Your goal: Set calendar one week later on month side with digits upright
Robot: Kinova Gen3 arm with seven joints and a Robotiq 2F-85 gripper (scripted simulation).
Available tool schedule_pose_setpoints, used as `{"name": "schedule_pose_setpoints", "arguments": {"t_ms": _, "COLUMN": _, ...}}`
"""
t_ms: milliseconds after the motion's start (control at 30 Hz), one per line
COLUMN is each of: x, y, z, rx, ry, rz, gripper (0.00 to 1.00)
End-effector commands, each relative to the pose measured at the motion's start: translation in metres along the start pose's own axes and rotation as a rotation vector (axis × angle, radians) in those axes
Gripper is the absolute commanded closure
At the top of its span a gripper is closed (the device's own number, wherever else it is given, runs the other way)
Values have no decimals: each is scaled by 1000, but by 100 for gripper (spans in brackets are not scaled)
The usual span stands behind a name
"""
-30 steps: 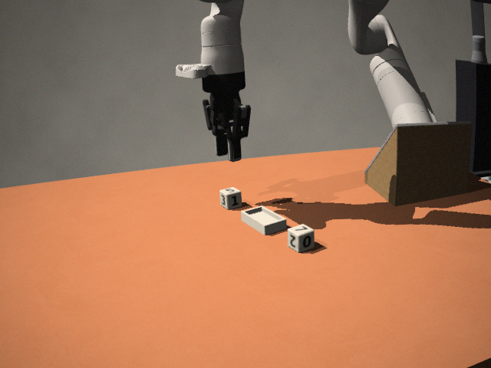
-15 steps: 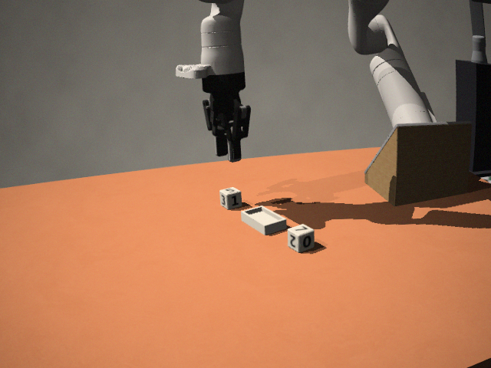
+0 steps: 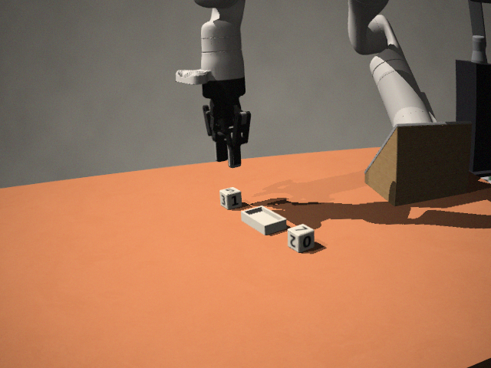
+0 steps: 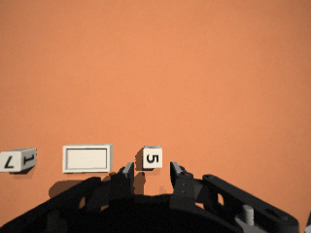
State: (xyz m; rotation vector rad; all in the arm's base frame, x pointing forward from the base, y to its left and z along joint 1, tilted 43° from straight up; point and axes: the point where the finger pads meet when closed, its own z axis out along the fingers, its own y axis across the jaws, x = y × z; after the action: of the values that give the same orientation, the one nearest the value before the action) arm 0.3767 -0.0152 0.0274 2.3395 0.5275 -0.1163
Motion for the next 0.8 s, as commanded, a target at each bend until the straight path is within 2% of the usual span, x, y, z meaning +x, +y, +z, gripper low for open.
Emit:
{"name": "schedule_pose_setpoints", "arguments": {"t_ms": 0, "x": -1, "y": 1, "z": 4, "rx": -1, "ry": -3, "rz": 2, "gripper": 54}}
{"name": "schedule_pose_setpoints", "arguments": {"t_ms": 767, "x": 0, "y": 1, "z": 32, "rx": -1, "ry": -3, "rz": 2, "gripper": 54}}
